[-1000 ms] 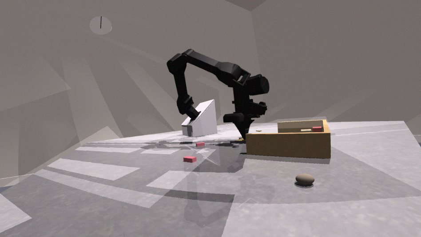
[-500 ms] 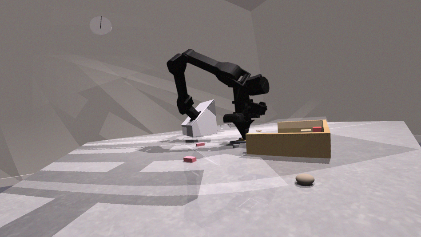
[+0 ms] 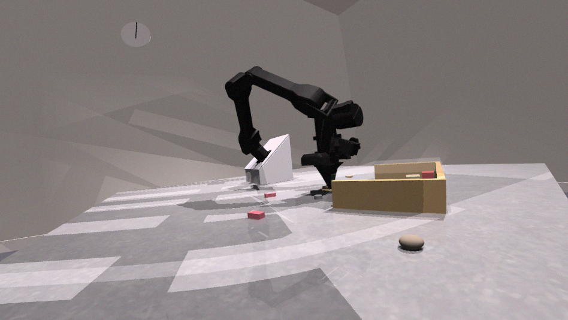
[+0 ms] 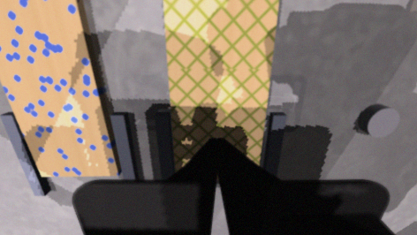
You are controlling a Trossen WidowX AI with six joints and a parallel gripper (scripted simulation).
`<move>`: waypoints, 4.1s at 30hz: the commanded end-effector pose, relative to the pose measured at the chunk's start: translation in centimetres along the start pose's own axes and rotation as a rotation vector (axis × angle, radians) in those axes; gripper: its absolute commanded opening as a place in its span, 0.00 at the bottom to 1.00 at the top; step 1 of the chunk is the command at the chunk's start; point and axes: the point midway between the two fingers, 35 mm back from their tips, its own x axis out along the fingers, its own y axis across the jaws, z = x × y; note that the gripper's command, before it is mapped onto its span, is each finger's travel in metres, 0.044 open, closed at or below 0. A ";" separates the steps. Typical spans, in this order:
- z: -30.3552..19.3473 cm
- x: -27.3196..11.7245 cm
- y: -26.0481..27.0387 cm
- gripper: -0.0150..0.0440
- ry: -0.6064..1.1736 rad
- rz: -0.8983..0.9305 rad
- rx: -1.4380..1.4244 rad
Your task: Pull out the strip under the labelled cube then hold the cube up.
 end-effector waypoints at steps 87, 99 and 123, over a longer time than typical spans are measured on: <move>-10.8 0.6 0.0 0.25 0.006 -0.007 -0.007; -12.5 0.6 0.0 0.25 0.006 -0.007 -0.008; -15.9 0.6 0.0 0.25 0.008 -0.007 -0.009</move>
